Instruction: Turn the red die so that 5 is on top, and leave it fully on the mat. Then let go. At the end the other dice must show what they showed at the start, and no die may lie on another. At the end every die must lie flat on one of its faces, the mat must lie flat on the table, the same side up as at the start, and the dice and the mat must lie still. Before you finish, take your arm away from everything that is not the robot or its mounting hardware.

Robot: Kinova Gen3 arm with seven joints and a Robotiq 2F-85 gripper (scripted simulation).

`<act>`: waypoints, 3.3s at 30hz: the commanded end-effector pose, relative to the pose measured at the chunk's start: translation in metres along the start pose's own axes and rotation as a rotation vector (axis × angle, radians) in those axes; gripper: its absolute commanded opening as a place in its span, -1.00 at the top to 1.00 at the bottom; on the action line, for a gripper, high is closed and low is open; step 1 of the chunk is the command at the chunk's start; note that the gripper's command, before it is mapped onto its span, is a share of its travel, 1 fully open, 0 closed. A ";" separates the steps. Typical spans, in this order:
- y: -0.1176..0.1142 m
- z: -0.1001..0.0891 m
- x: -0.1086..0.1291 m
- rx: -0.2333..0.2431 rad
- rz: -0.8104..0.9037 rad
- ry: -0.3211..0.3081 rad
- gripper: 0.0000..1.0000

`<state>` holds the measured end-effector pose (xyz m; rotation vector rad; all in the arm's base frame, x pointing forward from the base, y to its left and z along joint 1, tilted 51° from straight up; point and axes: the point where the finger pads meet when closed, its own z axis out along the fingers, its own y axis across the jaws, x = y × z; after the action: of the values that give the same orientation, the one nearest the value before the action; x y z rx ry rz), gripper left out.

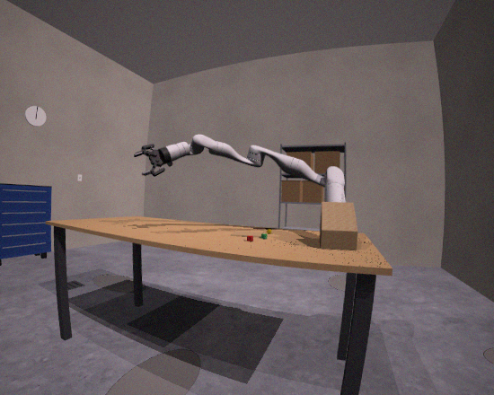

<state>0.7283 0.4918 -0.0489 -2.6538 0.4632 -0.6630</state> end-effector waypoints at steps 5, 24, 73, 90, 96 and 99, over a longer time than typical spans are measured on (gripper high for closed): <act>-0.002 -0.001 -0.001 0.003 -0.001 0.000 -1.00; -0.002 -0.002 -0.004 -0.003 0.000 -0.004 -1.00; 0.249 -0.237 -0.133 -0.700 0.359 0.247 -1.00; 0.282 -0.275 -0.128 -0.758 0.418 0.327 -1.00; 0.292 -0.288 -0.126 -0.775 0.437 0.353 -1.00; 0.302 -0.300 -0.124 -0.791 0.456 0.379 -1.00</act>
<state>0.4153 0.2079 0.0141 -2.9228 1.6230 -0.9437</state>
